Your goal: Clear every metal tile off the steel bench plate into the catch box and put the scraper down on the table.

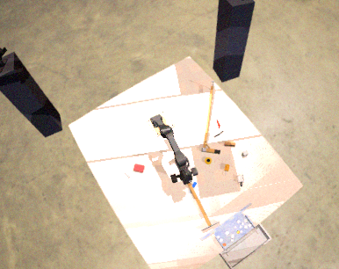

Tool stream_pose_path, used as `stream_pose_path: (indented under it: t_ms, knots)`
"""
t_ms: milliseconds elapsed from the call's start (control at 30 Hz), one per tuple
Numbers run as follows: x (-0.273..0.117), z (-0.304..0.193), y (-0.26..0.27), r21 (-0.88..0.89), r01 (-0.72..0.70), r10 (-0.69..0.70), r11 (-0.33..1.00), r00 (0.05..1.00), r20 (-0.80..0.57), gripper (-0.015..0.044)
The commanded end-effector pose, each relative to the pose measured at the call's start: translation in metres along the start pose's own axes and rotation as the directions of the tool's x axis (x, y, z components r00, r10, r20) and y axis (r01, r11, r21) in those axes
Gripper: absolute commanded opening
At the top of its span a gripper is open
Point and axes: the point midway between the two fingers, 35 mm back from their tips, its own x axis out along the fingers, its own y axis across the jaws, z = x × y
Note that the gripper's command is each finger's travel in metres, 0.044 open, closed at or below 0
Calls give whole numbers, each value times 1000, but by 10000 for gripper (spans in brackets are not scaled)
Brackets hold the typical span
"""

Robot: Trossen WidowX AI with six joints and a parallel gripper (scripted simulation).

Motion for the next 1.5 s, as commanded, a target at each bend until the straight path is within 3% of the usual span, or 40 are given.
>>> stream_pose_path:
  t_ms: [0,467,1033,1467]
  knots:
    - [0,0,0,0,0,0,1000,1000,0,0]
    - [0,0,0,0,0,0,1000,1000,0,0]
    - [-62,7,-9,-7,-42,42,999,992,122,440]
    - [-113,6,-17,-22,-69,72,997,972,224,440]
